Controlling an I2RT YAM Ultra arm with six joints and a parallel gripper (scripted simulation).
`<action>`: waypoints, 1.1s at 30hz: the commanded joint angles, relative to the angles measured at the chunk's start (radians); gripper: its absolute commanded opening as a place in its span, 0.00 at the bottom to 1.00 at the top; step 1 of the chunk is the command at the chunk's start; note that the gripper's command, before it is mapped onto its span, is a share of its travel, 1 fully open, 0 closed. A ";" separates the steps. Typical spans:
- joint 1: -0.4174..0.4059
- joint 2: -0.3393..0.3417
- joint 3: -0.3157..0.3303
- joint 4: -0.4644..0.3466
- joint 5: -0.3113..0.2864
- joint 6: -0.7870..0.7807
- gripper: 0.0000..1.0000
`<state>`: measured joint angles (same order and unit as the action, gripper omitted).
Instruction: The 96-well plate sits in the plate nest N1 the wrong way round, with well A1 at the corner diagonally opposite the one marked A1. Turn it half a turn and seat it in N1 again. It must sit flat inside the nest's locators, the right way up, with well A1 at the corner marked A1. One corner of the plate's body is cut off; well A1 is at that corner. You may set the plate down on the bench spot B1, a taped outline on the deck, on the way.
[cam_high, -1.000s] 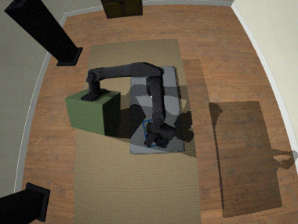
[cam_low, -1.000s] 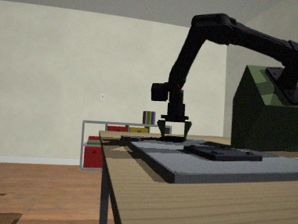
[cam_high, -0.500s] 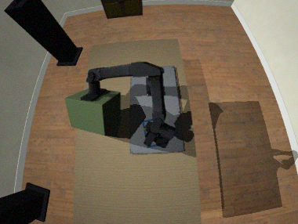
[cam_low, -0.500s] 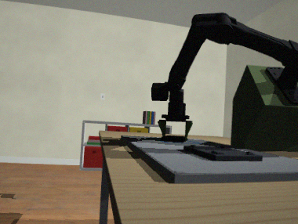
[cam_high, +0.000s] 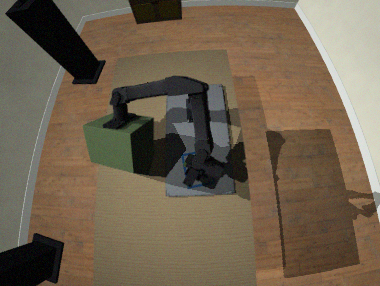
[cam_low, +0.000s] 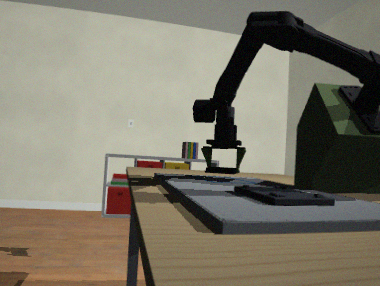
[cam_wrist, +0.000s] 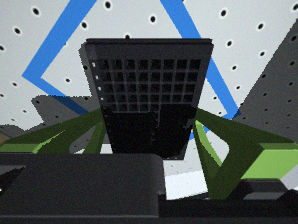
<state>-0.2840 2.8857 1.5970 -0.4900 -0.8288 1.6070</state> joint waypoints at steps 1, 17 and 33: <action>-0.043 -0.028 0.004 -0.032 0.013 -0.025 0.00; -0.086 -0.063 0.013 -0.120 0.023 -0.086 0.00; -0.121 -0.088 0.027 -0.193 0.033 -0.133 0.00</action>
<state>-0.3698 2.8189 1.6203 -0.6701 -0.8082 1.4849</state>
